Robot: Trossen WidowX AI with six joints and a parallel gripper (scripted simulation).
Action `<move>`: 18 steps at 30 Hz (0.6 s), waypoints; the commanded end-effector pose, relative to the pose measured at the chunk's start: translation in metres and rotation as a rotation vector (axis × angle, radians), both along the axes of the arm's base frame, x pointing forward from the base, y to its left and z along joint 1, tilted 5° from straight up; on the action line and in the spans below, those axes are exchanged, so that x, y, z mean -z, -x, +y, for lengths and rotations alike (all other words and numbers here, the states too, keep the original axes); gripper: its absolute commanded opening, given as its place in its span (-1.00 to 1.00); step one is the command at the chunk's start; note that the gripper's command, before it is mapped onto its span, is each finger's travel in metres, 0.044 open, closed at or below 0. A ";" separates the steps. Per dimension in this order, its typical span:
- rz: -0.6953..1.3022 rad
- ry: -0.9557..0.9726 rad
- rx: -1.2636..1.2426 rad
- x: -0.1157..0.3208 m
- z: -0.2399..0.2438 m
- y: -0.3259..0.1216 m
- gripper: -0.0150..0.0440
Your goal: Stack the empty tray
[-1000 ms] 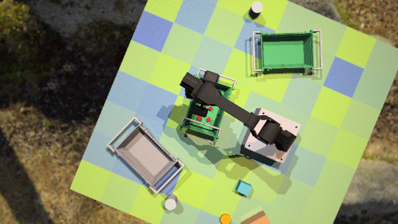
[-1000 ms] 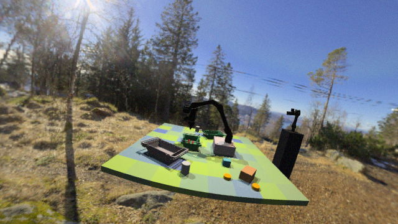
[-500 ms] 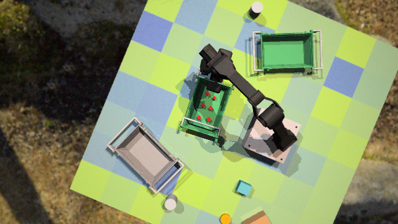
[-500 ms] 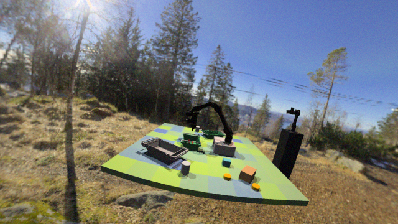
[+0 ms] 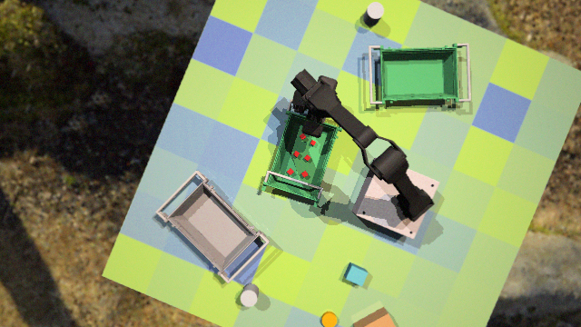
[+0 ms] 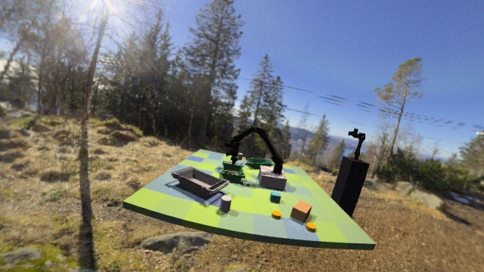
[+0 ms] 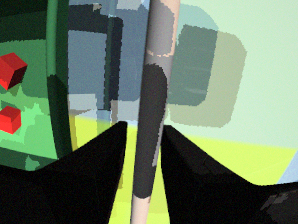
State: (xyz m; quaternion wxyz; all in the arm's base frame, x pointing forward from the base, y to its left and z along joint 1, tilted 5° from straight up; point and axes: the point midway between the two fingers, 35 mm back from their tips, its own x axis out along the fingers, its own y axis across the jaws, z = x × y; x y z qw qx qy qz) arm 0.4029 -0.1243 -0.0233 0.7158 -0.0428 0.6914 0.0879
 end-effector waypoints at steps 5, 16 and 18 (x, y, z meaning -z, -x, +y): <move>-0.007 -0.001 0.003 -0.022 0.010 0.001 -0.20; -0.006 -0.004 0.003 -0.036 0.038 0.007 -0.20; -0.006 -0.005 0.003 -0.035 0.045 0.008 -0.20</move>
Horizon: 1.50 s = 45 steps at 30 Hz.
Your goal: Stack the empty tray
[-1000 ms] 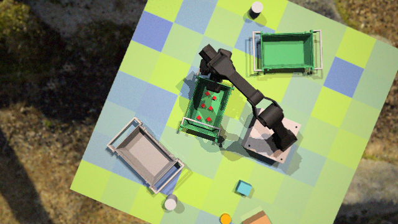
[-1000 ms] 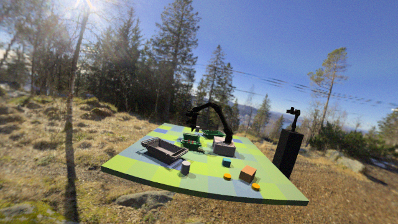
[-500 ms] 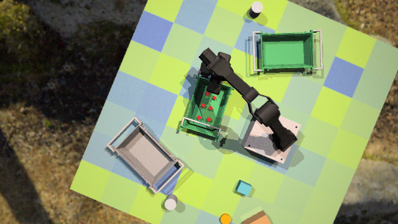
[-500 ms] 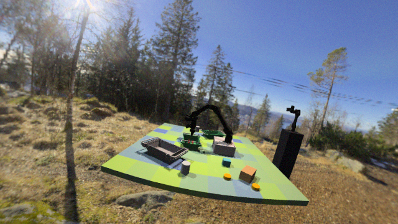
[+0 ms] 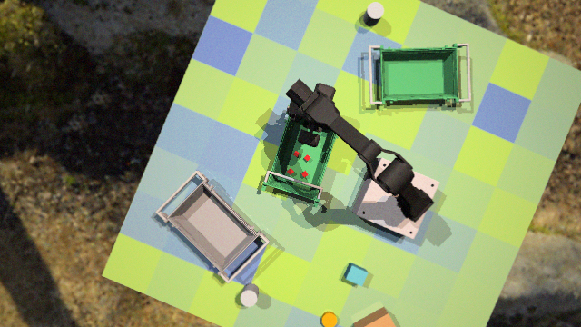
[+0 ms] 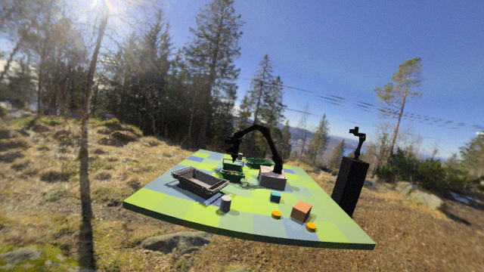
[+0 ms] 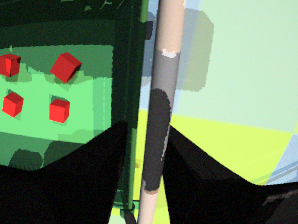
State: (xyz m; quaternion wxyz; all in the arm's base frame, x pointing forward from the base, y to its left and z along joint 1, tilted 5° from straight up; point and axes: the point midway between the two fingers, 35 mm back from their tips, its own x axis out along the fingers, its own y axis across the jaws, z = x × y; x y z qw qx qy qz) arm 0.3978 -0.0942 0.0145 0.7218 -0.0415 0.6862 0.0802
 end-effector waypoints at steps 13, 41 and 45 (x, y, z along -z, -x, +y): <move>0.010 -0.014 -0.011 0.001 0.040 0.007 -0.20; 0.009 -0.017 -0.007 -0.019 0.036 0.007 -0.20; 0.009 -0.017 -0.007 -0.019 0.036 0.007 -0.49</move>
